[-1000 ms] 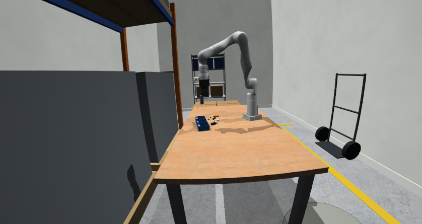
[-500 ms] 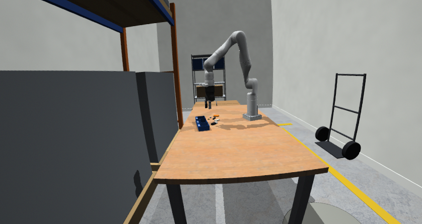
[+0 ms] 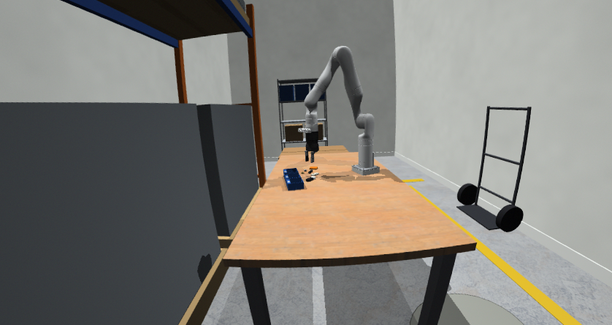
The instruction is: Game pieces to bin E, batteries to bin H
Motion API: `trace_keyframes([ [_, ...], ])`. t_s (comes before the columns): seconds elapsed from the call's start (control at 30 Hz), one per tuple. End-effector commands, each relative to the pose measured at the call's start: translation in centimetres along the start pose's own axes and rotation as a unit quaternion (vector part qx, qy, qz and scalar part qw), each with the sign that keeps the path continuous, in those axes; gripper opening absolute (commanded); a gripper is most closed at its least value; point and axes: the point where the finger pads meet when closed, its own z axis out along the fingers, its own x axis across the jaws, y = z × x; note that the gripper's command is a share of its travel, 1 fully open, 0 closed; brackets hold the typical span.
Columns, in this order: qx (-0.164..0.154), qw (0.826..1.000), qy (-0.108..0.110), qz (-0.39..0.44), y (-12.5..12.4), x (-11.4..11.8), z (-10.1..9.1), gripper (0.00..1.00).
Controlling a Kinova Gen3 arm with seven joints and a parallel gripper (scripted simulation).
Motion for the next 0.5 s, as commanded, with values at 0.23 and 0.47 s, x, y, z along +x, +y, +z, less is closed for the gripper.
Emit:
trace_keyframes([
  [0.23,-0.006,1.0,-0.005,0.018,6.6,2.0,3.1,0.79],
  [0.47,-0.006,1.0,-0.005,0.018,6.6,2.2,3.1,0.79],
])
